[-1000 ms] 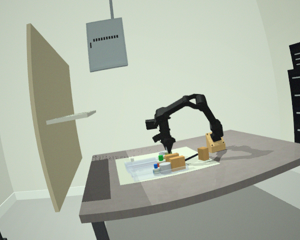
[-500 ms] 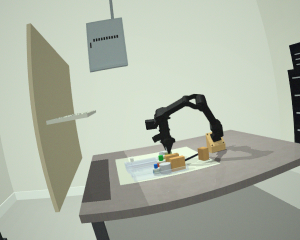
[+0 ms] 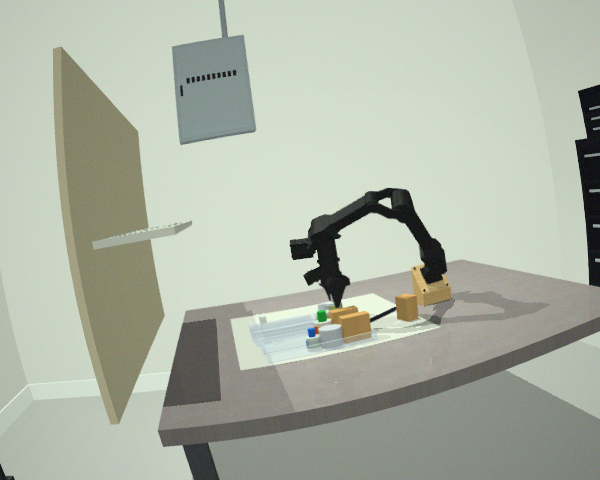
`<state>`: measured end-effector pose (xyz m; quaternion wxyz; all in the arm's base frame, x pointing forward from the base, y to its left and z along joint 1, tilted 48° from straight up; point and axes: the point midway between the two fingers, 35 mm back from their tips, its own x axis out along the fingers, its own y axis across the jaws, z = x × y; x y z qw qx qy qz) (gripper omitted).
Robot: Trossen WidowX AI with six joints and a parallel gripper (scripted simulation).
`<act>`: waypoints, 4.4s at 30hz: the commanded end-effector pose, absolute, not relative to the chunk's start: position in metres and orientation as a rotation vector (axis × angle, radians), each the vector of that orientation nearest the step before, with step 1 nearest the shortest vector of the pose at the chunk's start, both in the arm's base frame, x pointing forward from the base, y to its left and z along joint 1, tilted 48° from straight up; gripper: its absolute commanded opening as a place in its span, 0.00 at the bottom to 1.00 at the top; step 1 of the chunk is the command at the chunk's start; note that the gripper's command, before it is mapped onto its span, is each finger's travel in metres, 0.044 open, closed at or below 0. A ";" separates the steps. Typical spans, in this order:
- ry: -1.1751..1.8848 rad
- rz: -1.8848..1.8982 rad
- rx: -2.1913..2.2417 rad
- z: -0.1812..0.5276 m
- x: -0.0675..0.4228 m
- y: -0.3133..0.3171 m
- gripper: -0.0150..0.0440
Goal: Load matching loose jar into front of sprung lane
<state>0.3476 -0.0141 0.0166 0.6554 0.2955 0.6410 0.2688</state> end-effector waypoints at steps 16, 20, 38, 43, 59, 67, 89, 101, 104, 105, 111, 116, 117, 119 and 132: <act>1.434 0.620 0.671 0.014 0.352 -0.008 0.25; 1.434 0.620 0.671 0.013 0.352 -0.007 0.25; 1.434 0.620 0.672 0.010 0.351 -0.003 0.25; 1.434 0.620 0.672 0.009 0.351 -0.002 0.25; 1.434 0.620 0.672 0.006 0.351 0.002 0.25; 1.434 0.620 0.672 0.004 0.350 0.004 0.25; 1.434 0.621 0.672 0.002 0.350 0.006 0.25; 1.434 0.621 0.672 0.002 0.348 0.006 0.25; 1.434 0.621 0.672 0.002 0.348 0.006 0.25; 1.434 0.621 0.672 0.002 0.348 0.006 0.25; 1.434 0.621 0.672 0.002 0.347 0.006 0.25; 1.434 0.621 0.672 0.002 0.346 0.006 0.25; 1.434 0.621 0.672 0.002 0.346 0.006 0.25; 1.434 0.621 0.672 0.002 0.345 0.006 0.25; 1.434 0.621 0.672 0.002 0.343 0.006 0.25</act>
